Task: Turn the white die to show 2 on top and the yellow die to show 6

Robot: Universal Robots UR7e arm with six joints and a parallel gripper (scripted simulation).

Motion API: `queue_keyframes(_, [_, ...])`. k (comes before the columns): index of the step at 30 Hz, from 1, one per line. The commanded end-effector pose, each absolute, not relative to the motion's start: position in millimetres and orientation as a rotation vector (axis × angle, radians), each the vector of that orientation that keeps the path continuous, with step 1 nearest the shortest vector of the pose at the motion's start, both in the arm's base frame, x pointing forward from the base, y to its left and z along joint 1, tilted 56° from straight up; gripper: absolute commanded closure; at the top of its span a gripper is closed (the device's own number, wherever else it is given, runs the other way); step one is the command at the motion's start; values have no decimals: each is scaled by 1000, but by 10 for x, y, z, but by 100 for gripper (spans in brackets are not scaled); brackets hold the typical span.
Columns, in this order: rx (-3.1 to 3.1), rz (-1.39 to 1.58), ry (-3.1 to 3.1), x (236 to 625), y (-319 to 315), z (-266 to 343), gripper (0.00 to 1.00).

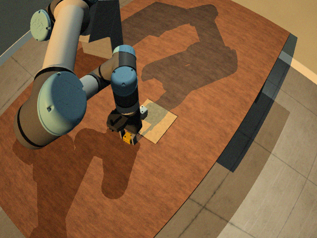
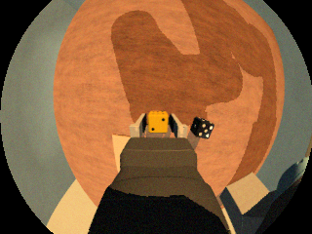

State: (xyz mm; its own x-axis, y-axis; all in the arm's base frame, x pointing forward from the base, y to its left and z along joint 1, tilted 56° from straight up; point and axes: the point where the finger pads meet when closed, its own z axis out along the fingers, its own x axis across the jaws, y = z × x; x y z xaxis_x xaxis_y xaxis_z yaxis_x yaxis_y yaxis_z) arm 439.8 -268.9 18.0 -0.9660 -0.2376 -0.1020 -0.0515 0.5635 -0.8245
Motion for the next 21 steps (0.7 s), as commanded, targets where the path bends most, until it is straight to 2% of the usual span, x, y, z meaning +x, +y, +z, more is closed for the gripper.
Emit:
queue_keyframes(1, [-243,-1359,2594,4400,-2686,183,13])
queue_keyframes(9, [-243,-1359,2594,4400,-2686,183,13])
queue_keyframes(10, [-243,-1359,2594,4400,-2686,183,43])
queue_keyframes(21, [-243,-1359,2594,4400,-2686,183,43])
